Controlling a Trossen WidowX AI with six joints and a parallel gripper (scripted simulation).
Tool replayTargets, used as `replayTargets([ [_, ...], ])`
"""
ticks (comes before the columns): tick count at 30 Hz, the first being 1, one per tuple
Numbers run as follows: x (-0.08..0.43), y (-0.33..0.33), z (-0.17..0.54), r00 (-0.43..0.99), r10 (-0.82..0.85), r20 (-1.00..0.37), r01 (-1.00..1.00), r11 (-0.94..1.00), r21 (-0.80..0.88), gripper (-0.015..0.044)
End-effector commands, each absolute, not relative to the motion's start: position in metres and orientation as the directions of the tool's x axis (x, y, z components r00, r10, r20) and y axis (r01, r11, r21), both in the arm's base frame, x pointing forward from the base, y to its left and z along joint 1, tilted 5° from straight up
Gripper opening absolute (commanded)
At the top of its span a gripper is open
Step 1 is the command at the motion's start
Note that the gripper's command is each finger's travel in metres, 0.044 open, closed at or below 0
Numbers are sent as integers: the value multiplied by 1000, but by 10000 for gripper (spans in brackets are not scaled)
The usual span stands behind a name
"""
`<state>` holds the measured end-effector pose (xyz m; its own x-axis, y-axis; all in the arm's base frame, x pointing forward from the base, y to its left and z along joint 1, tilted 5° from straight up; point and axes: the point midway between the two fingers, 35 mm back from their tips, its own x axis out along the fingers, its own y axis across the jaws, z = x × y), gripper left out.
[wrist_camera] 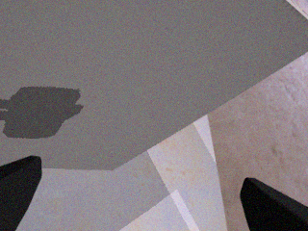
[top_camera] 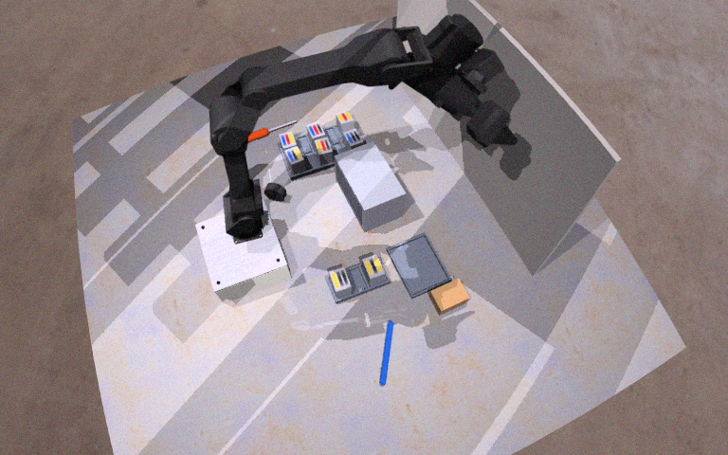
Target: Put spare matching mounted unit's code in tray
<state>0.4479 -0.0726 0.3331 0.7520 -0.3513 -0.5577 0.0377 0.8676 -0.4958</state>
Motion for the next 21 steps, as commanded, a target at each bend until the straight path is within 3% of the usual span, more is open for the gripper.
replayTargets([
  [1,449,-26,271,624,-227,-748,-94,928,-360,440],
  [7,423,33,197,346,-109,-932,-183,966,-181,440],
  [13,379,78,147,28,-68,-997,-178,981,-72,440],
  [21,377,80,145,14,-67,-998,-176,982,-69,440],
])
